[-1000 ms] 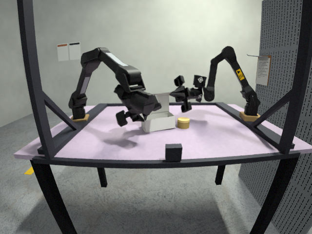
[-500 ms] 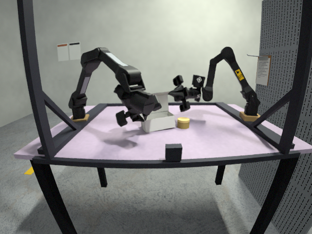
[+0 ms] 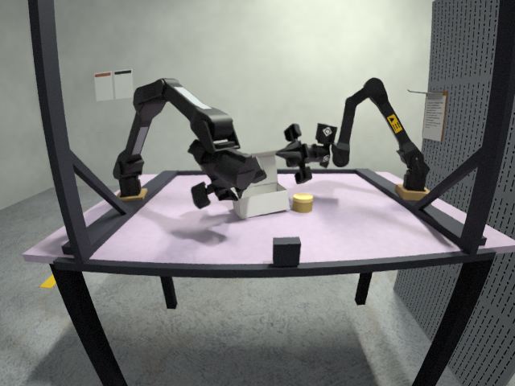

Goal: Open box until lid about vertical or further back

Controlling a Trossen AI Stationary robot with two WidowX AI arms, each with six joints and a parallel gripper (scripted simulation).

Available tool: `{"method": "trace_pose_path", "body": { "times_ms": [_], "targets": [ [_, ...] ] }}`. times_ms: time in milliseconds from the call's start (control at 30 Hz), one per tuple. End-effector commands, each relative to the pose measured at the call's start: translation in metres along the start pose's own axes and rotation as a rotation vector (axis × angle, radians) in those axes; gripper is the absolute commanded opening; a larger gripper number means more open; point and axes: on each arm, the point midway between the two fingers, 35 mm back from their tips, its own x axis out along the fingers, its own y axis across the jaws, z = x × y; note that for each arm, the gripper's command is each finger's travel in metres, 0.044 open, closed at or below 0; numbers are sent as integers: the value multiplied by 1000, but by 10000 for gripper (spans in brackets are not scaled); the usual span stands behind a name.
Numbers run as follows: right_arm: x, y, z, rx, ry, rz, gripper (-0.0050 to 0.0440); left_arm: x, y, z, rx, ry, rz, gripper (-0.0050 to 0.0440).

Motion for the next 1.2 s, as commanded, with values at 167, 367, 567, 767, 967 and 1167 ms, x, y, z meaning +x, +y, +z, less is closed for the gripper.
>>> {"method": "trace_pose_path", "body": {
  "times_ms": [167,367,567,767,967,1167],
  "targets": [
    [1,8,-8,-22,8,16,3,-6,-4,1,-17,22,-6,22],
    [1,6,-5,-15,6,13,3,-6,-4,1,-17,22,-6,22],
    [1,6,-5,-15,6,13,3,-6,-4,1,-17,22,-6,37],
    [1,6,-5,-15,6,13,3,-6,-4,1,-17,22,-6,57],
    [1,6,-5,-15,6,13,3,-6,-4,1,-17,22,-6,60],
    [1,6,-5,-15,6,13,3,-8,-1,37,-23,75,87,60]
  ]
}}
